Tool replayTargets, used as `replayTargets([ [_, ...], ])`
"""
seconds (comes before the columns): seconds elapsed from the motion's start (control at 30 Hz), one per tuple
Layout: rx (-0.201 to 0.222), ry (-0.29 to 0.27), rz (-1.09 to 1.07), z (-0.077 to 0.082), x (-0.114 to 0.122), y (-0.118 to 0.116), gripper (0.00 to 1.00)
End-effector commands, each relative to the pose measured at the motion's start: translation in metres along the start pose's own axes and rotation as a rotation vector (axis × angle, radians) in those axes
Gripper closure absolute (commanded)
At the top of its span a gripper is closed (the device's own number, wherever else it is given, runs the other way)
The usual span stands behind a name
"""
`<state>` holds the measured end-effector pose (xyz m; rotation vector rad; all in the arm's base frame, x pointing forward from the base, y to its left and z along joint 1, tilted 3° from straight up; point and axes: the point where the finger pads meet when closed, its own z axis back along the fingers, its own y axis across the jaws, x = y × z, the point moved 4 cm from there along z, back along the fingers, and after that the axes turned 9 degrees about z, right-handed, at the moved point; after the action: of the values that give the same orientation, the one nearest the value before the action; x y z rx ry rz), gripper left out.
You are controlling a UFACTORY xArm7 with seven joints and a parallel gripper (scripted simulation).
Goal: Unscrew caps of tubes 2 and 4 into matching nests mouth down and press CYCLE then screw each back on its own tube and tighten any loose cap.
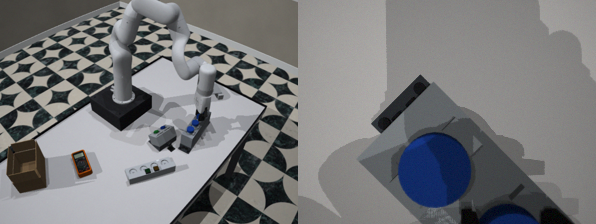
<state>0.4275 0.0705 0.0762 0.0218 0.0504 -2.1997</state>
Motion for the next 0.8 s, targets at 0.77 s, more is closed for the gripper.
replayTargets([
  [0.77,0.004,0.002,0.750,0.0018,-0.0011,0.0010,1.00],
])
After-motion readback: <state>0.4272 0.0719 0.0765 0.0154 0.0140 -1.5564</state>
